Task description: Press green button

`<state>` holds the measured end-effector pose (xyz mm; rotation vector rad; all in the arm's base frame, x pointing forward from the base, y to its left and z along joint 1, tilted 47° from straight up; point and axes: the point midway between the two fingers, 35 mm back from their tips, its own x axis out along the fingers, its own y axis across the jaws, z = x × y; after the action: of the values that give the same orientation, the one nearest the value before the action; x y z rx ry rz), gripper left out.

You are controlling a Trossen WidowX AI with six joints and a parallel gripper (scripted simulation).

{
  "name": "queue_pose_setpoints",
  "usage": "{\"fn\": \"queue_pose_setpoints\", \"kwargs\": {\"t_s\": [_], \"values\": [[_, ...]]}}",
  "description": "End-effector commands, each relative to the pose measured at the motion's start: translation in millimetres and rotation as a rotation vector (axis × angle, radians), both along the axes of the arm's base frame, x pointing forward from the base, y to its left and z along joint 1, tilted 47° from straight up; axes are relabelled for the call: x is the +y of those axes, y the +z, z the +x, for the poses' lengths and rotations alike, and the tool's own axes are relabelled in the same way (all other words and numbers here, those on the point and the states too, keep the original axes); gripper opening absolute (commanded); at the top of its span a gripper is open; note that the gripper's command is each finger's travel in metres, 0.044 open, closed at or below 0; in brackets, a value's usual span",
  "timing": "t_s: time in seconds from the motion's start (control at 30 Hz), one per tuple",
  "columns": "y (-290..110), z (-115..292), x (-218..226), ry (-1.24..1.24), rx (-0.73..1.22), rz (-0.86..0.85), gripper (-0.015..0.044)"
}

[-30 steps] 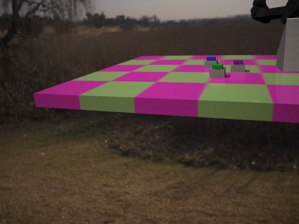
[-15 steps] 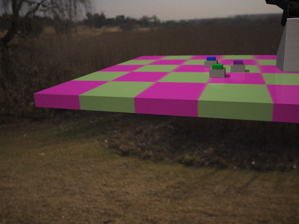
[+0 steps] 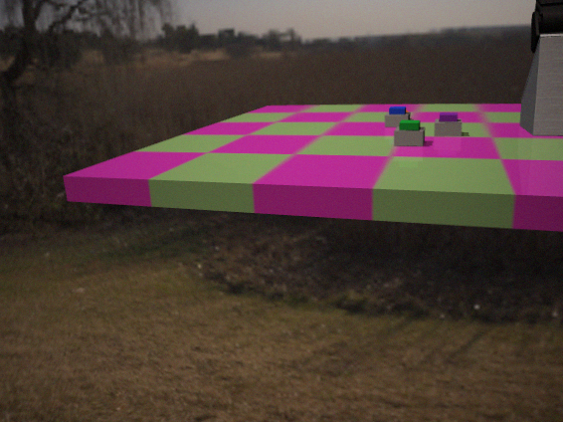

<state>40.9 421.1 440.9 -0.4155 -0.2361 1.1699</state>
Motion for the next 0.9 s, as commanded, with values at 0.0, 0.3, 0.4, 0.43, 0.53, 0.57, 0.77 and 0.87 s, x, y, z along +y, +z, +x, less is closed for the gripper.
{"fn": "queue_pose_setpoints", "kwargs": {"t_s": [0.0,0.3,0.4,0.43,0.53,0.57,0.77,0.87], "values": [[-64,34,23,-0.106,0.112,-0.145,0.0400],[-195,112,27,-0.395,0.364,-0.406,0.0400],[-238,138,15,-0.514,0.448,-0.484,0.0400],[-253,146,10,-0.555,0.476,-0.509,0.0400],[-294,169,-9,-0.688,0.559,-0.581,0.0400],[-308,176,-17,-0.735,0.586,-0.604,0.0400],[-386,211,-76,-1.042,0.739,-0.736,0.0400],[-420,223,-113,-1.213,0.806,-0.799,0.0400]]}}
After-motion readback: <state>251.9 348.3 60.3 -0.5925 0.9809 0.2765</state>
